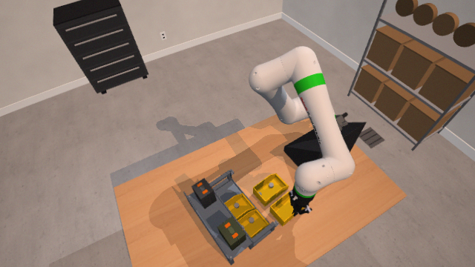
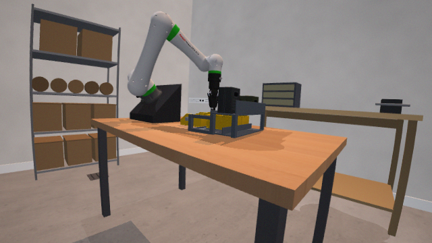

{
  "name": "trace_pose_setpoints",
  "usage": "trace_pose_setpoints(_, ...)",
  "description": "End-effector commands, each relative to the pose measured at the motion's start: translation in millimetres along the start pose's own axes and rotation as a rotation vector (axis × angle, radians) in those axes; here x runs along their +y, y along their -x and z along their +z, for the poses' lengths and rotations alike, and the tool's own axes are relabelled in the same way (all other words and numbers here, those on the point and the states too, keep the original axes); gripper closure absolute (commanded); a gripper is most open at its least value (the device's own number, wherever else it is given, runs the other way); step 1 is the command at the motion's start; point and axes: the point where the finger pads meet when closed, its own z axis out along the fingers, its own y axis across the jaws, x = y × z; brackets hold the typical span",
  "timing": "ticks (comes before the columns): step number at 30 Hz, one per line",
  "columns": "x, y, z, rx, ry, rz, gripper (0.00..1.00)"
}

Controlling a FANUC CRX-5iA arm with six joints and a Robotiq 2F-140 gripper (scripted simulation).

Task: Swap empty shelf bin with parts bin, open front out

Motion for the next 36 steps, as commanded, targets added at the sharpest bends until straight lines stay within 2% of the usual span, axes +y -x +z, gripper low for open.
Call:
trace_pose_setpoints(1, 0.5, 0.6, -0.9, -0.002, 0.001, 0.000, 0.90)
trace_pose_setpoints(34, 0.5, 0.7, 6.3, -0.002, 0.001, 0.000, 0.90)
trace_pose_setpoints(35, 0.5, 0.7, 6.3, -0.002, 0.001, 0.000, 0.76)
trace_pose_setpoints(36, 0.5, 0.7, 6.3, -0.002, 0.001, 0.000, 0.76)
